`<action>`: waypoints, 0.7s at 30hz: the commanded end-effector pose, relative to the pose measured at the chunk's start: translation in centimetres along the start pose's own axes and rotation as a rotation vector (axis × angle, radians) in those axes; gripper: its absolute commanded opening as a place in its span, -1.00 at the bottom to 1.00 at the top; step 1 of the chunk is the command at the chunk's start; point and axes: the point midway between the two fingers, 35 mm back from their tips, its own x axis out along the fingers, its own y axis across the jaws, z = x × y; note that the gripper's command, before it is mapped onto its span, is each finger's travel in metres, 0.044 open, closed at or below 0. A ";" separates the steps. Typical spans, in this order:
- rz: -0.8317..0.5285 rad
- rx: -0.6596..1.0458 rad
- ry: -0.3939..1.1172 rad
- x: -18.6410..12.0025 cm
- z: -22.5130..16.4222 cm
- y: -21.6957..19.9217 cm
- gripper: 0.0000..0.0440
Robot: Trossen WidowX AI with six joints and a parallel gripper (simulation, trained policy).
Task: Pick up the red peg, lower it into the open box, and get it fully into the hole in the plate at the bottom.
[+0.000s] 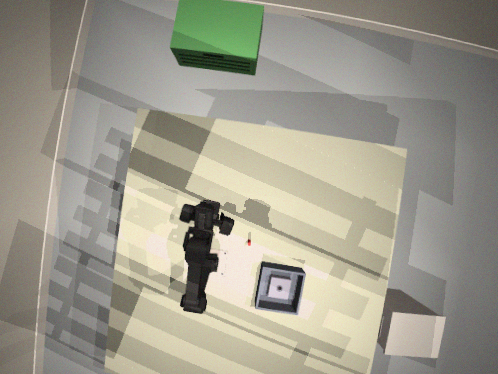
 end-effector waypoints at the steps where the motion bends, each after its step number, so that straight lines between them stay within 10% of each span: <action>1: -0.029 0.100 0.011 0.2 -0.3 -1.2 1.00; 21: -0.212 0.769 0.095 2.4 -3.1 -8.3 1.00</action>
